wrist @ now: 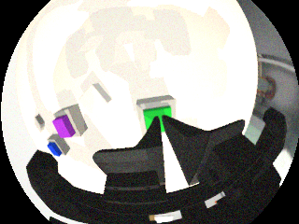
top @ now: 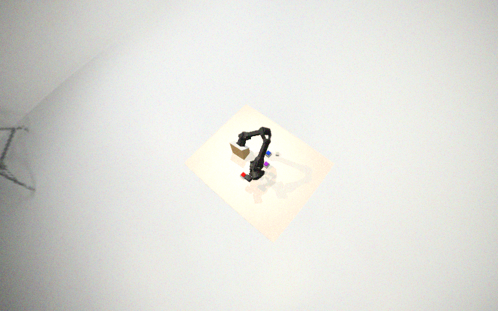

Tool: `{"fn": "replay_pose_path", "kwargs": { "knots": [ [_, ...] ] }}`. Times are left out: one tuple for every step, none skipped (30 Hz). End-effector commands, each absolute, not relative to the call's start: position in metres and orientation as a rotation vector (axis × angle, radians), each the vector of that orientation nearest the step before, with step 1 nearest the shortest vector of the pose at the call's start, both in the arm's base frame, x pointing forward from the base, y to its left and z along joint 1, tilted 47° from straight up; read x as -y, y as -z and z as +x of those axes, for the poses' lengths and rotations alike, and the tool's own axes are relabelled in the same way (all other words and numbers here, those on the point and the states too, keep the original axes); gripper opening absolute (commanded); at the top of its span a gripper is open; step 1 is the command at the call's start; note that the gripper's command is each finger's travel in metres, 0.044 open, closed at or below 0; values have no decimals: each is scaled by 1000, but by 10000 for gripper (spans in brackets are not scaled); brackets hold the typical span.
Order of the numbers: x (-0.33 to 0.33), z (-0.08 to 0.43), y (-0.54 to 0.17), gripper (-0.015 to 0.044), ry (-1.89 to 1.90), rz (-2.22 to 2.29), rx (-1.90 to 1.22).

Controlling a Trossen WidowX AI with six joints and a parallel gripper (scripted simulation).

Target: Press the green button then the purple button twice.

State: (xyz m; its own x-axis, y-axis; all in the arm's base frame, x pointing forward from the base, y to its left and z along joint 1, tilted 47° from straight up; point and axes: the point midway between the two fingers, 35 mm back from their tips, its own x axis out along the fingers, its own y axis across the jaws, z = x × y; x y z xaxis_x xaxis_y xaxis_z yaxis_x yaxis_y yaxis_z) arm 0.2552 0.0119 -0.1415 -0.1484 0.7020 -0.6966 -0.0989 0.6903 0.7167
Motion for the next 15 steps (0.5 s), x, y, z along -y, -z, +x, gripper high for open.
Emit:
{"fn": "replay_pose_path", "kwargs": {
  "knots": [
    [-14, 252, 142, 20, -751, 520, -1586],
    [-14, 252, 142, 20, -751, 520, -1586],
    [-10, 256, 140, 20, -751, 509, -1577],
    [-4, 256, 134, 20, -750, 511, -1580],
    [4, 257, 126, 20, -749, 515, -1583],
    [10, 257, 120, 20, -749, 518, -1585],
    [12, 257, 118, 20, -749, 519, -1586],
    [12, 257, 118, 20, -749, 519, -1586],
    [12, 257, 118, 20, -749, 519, -1586],
    [12, 257, 118, 20, -749, 519, -1586],
    [12, 257, 118, 20, -749, 519, -1586],
    [12, 257, 118, 20, -749, 519, -1586],
    [13, 258, 117, 20, -748, 519, -1586],
    [16, 259, 114, 20, -746, 519, -1587],
    [22, 260, 109, 20, -744, 519, -1587]
  ]
}}
